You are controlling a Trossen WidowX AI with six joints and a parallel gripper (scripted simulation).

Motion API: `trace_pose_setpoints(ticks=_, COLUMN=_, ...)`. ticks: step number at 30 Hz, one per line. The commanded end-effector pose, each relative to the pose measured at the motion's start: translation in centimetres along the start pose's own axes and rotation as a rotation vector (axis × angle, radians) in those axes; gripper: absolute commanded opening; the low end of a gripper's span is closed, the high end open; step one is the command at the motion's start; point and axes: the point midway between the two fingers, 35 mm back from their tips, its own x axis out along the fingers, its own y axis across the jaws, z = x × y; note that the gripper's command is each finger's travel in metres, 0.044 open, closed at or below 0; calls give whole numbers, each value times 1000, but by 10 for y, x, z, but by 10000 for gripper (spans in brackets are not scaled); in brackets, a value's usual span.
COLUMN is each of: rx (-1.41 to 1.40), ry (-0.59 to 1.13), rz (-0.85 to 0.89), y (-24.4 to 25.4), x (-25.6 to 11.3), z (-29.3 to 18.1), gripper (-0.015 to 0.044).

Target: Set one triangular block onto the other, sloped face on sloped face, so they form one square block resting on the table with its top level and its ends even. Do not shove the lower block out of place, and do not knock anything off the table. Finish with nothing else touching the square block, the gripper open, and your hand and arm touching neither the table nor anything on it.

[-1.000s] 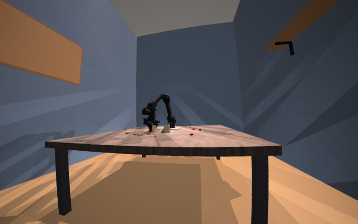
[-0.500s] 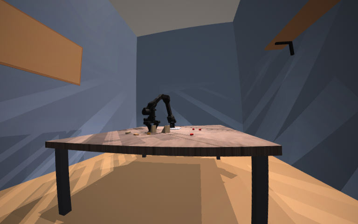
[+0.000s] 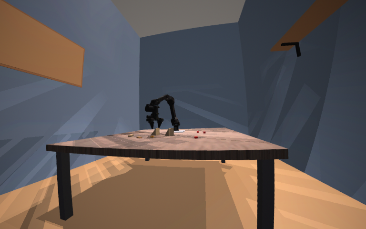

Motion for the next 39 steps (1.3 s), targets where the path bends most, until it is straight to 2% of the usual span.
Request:
trace_pose_setpoints(ticks=1, rx=0, ry=0, rz=-2, y=-2, x=-10, z=0, gripper=440)
trace_pose_setpoints(ticks=9, rx=0, ry=-32, rz=-7, y=-1, x=-7, z=-5, gripper=440)
trace_pose_setpoints(ticks=17, rx=7, ry=-420, rz=0, y=-2, x=-37, z=-53, gripper=440)
trace_pose_setpoints(ticks=27, rx=7, ry=-428, rz=3, y=-2, x=-37, z=-54, gripper=440)
trace_pose_setpoints(ticks=39, rx=7, ry=-428, rz=3, y=0, x=-19, z=-46, gripper=440)
